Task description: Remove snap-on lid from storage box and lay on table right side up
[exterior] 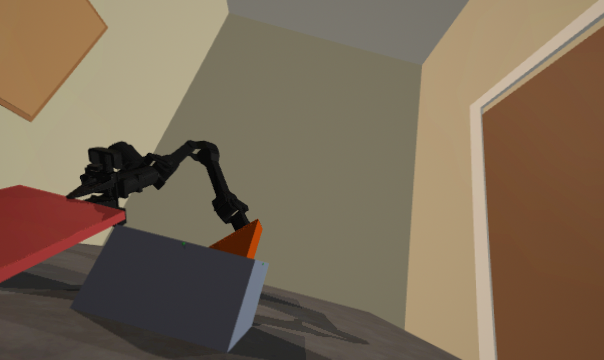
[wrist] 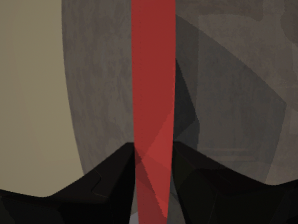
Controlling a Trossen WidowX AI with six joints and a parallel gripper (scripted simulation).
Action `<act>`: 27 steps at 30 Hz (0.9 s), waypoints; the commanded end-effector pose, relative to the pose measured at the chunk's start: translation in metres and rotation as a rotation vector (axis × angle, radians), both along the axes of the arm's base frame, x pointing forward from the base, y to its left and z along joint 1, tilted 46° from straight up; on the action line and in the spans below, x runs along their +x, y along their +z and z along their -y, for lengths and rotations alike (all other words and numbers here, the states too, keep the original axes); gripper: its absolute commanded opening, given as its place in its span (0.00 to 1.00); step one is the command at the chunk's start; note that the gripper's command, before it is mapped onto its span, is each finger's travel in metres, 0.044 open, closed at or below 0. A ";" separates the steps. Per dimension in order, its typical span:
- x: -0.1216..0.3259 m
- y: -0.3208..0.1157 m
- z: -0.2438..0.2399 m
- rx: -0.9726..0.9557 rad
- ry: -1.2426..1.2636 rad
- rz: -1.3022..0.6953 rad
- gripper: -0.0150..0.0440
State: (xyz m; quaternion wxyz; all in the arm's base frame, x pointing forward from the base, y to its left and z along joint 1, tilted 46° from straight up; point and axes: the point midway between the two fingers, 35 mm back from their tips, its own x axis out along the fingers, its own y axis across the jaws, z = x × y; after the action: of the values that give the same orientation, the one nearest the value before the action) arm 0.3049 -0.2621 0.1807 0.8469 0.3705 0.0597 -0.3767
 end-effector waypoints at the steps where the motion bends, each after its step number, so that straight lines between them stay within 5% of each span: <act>1: 0.000 -0.004 0.002 -0.003 0.008 -0.005 0.25; 27: -0.001 -0.018 0.017 -0.003 0.007 -0.006 0.25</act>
State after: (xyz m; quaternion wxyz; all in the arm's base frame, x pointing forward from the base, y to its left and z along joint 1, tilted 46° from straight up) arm 0.3063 -0.2751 0.1709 0.8521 0.3677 0.0562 -0.3681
